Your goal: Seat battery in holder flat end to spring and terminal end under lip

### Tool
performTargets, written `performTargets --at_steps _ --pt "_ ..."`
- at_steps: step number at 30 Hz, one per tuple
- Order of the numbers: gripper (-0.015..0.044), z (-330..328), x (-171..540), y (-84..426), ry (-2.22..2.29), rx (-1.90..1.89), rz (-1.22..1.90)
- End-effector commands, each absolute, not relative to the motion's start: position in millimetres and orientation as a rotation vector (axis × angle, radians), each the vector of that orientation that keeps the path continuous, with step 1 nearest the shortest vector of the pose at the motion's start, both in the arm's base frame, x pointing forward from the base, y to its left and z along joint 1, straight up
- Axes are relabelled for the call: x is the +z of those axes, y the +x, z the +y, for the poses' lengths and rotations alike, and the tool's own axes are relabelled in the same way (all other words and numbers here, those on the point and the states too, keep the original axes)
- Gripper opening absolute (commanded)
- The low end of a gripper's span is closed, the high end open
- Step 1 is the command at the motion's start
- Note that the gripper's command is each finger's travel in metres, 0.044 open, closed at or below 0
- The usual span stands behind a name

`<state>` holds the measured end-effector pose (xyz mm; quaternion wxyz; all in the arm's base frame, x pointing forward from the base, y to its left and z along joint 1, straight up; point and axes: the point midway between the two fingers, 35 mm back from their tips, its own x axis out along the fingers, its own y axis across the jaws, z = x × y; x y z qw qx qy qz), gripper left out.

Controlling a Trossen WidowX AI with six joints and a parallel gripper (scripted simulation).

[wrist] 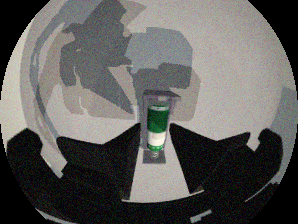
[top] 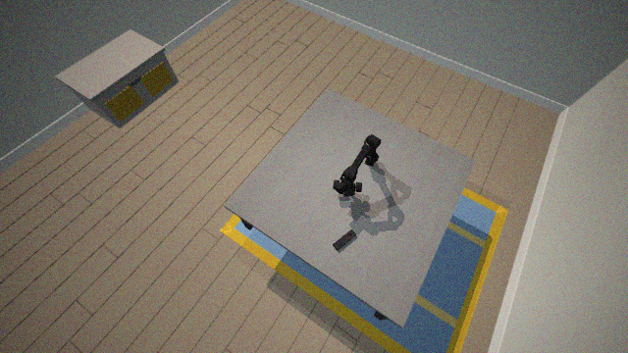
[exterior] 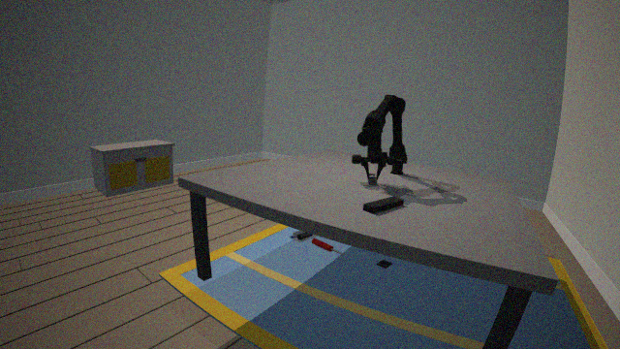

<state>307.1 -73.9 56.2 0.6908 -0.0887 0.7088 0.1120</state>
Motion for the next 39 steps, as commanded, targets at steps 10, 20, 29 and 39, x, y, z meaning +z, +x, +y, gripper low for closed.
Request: performTargets --at_steps 10,20,29,39 --pt "0.0198 -74 66 308 -0.200 0.248 1.579" --pt "0.0440 -73 136 306 -0.201 0.247 1.574" --pt "0.0440 -73 138 306 -0.201 0.247 1.574" --pt "0.0440 -73 138 306 -0.201 0.247 1.574"
